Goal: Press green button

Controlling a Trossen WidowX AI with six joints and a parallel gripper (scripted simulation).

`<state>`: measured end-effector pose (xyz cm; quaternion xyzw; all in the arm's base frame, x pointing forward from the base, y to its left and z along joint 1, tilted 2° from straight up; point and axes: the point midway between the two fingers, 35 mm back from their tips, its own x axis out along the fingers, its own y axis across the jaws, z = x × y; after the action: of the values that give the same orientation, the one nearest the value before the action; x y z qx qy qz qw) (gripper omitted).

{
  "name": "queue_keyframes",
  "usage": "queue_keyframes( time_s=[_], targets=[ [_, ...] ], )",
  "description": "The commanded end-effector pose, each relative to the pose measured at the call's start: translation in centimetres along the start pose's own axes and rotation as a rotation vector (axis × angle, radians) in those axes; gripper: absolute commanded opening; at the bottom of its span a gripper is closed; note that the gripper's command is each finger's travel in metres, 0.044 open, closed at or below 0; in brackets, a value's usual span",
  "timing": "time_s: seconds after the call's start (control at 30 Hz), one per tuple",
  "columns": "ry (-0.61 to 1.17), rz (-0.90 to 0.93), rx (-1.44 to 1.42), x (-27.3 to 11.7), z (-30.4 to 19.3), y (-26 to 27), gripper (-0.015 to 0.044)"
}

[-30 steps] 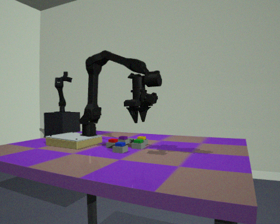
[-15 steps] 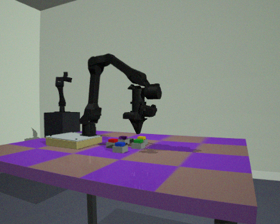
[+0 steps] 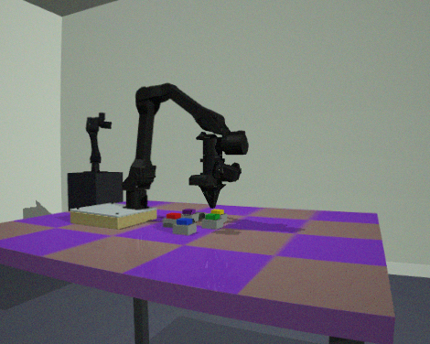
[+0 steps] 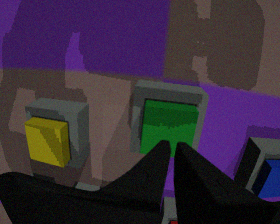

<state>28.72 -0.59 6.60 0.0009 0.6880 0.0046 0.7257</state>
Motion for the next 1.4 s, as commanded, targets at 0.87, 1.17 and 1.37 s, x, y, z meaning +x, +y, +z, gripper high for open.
queue_keyframes(
  time_s=[0.87, 1.17, 1.37],
  targets=[
    [0.003, 0.005, -0.002, 2.7, -0.1, 0.1, 0.0020],
    [0.002, 0.003, -0.002, 0.4, 0.0, 0.0, 0.0020],
    [0.003, 0.005, -0.002, -0.6, -0.1, 0.1, 0.0020]
  ],
)
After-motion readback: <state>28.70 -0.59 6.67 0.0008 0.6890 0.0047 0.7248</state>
